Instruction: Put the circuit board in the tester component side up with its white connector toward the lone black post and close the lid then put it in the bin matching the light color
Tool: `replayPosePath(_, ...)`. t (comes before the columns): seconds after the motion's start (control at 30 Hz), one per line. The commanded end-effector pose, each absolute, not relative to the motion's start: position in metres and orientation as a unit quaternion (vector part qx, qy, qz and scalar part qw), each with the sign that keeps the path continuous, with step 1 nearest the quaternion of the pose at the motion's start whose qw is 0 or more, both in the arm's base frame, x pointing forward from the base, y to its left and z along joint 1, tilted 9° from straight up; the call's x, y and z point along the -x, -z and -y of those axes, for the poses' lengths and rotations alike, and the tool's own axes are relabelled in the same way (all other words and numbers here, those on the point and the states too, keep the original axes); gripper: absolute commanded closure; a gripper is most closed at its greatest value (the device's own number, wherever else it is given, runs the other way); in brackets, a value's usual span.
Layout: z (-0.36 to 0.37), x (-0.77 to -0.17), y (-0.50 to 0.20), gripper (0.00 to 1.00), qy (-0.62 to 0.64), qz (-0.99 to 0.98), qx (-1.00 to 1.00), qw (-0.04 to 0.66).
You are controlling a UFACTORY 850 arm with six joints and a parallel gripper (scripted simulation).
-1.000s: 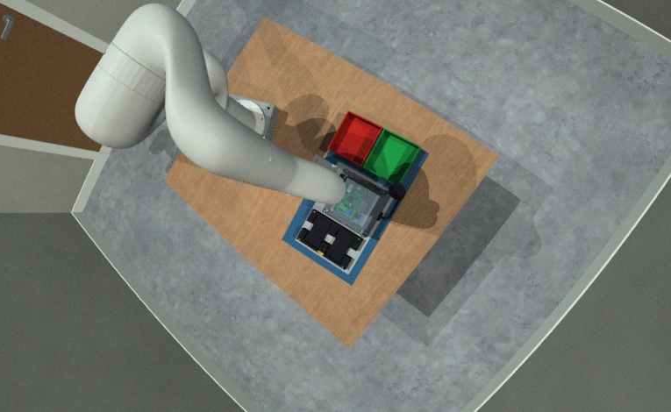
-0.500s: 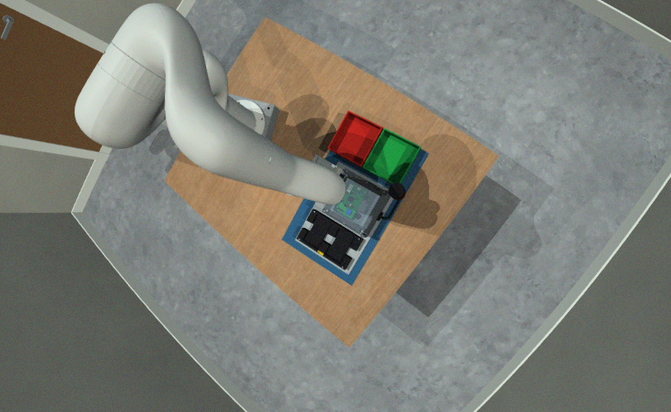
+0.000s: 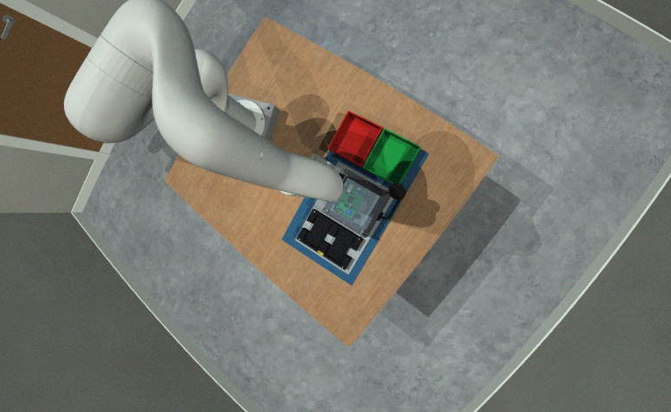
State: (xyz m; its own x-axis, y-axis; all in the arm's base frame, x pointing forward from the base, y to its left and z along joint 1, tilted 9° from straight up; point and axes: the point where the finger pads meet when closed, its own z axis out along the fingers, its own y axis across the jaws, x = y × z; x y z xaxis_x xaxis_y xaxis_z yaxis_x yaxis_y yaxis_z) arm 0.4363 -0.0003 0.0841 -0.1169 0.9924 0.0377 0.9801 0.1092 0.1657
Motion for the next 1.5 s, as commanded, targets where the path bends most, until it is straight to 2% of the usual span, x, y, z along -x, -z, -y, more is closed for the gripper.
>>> replayPosePath(0.0, 0.001, -0.436, -0.093, 0.76, -0.068, -0.744, -0.664, 0.038)
replayPosePath(0.57, 0.002, -0.432, -0.12, 0.76, -0.068, -0.744, -0.664, 0.038)
replayPosePath(0.6, 0.002, -0.432, -0.12, 1.0, -0.068, -0.744, -0.664, 0.038)
replayPosePath(1.47, 0.002, -0.432, -0.12, 1.0, -0.068, -0.744, -0.664, 0.038)
